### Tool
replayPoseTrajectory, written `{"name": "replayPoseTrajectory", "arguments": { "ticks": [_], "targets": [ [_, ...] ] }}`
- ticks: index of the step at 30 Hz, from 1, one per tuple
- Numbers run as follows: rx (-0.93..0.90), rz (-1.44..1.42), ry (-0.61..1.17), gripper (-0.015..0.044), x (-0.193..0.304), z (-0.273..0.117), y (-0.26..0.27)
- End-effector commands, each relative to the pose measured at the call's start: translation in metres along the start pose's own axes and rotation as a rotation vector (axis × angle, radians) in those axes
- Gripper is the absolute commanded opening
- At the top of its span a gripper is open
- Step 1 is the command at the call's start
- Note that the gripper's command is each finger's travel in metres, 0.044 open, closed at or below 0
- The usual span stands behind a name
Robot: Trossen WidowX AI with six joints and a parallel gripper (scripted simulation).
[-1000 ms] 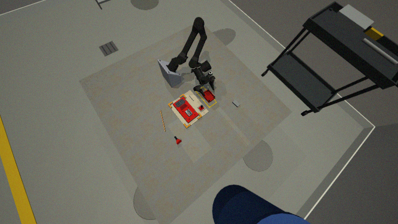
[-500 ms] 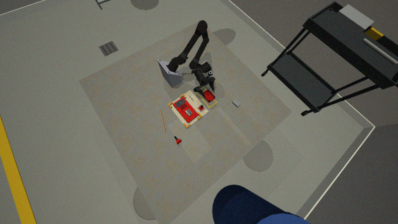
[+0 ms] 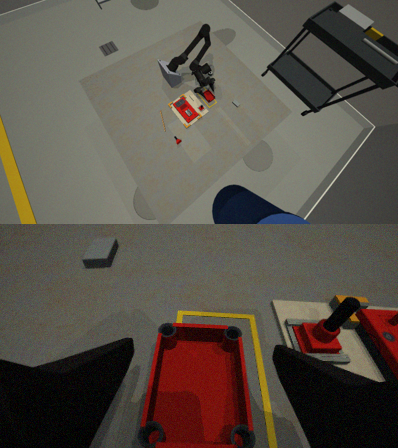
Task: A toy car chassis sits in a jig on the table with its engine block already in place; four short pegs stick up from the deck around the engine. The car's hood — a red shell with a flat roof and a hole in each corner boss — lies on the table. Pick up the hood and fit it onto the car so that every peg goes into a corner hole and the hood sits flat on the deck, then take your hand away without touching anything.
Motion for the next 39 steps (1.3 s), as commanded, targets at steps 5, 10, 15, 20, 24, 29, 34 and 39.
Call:
{"name": "replayPoseTrajectory", "arguments": {
  "ticks": [5, 10, 15, 20, 24, 29, 34, 39],
  "targets": [
    [-0.002, 0.005, -0.001, 0.0440, 0.007, 0.004, -0.001],
    [-0.003, 0.005, -0.001, 0.0440, 0.011, 0.005, -0.001],
    [-0.004, 0.005, -0.001, 0.0440, 0.014, 0.007, -0.002],
    [-0.004, 0.005, -0.001, 0.0440, 0.015, 0.008, -0.002],
    [-0.004, 0.005, -0.001, 0.0440, 0.017, 0.009, -0.002],
    [-0.004, 0.005, -0.001, 0.0440, 0.019, 0.010, -0.003],
    [-0.003, 0.006, -0.001, 0.0440, 0.021, 0.011, -0.003],
    [-0.003, 0.006, -0.001, 0.0440, 0.023, 0.012, -0.004]
  ]
}}
Point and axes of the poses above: the point midway between the two fingers, 35 mm back from their tips, its own z axis out along the fingers, its own y axis across the jaws, x = y × z, the point moved 10 cm from there along -z, back along the fingers, and after that the axes turned 13 degrees about z, right-handed, at the moved point
